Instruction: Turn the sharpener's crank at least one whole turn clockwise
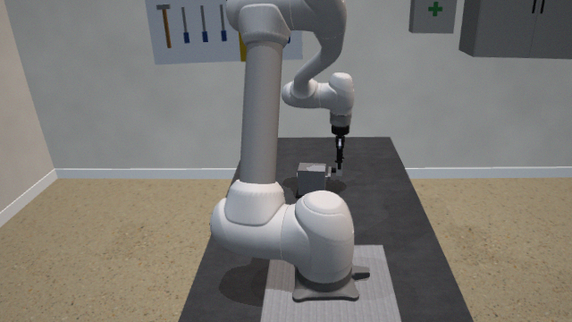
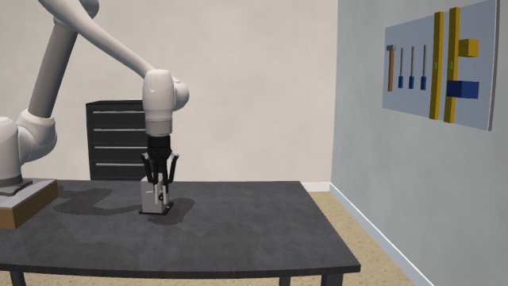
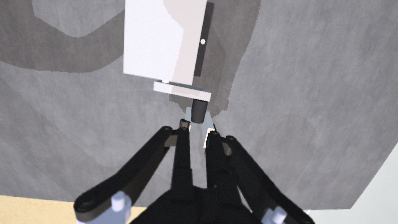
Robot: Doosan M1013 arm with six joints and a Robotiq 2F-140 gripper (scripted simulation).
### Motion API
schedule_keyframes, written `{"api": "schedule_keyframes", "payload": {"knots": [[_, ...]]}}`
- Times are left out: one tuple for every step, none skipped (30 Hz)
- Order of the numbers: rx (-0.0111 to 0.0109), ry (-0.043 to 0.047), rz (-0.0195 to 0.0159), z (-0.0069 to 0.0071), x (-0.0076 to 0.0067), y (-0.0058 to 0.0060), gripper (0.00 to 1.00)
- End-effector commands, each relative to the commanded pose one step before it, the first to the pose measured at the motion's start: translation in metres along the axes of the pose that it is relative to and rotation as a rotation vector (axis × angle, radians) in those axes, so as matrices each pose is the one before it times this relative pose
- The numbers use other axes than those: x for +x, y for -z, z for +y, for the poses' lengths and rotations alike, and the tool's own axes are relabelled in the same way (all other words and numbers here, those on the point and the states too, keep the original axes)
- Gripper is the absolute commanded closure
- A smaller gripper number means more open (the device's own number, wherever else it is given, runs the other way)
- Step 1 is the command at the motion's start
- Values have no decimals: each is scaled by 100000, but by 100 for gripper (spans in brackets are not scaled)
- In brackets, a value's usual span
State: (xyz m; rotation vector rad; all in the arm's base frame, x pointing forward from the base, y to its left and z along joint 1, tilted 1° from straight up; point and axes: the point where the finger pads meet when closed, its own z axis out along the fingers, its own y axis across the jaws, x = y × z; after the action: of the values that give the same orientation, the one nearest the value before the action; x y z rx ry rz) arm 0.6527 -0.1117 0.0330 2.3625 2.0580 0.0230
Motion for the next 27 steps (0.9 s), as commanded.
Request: {"api": "schedule_keyframes", "payload": {"knots": [[-12, 2, 18, 0, 4, 11, 100], [0, 0, 0, 0, 0, 0, 100], [0, 0, 0, 0, 0, 0, 100], [0, 0, 0, 0, 0, 0, 100], [0, 0, 0, 0, 0, 0, 100], [0, 0, 0, 0, 0, 0, 100], [0, 0, 0, 0, 0, 0, 100], [0, 0, 0, 0, 0, 0, 100], [0, 0, 0, 0, 0, 0, 100], [0, 0, 0, 0, 0, 0, 100], [0, 0, 0, 0, 0, 0, 100], [0, 0, 0, 0, 0, 0, 100], [0, 0, 0, 0, 0, 0, 100], [0, 0, 0, 0, 0, 0, 100], [0, 0, 0, 0, 0, -2, 100], [0, 0, 0, 0, 0, -6, 100], [0, 0, 0, 1, 0, -11, 100], [0, 0, 0, 1, 0, -18, 100], [0, 0, 0, 2, 0, -26, 100], [0, 0, 0, 2, 0, -35, 100], [0, 0, 0, 3, 0, -45, 100], [0, 0, 0, 3, 0, -55, 100], [0, 0, 0, 4, 0, -66, 100], [0, 0, 0, 5, 0, -78, 100], [0, 0, 0, 0, 0, 0, 100], [0, 0, 0, 0, 0, 0, 100], [0, 0, 0, 5, 0, -90, 100]]}}
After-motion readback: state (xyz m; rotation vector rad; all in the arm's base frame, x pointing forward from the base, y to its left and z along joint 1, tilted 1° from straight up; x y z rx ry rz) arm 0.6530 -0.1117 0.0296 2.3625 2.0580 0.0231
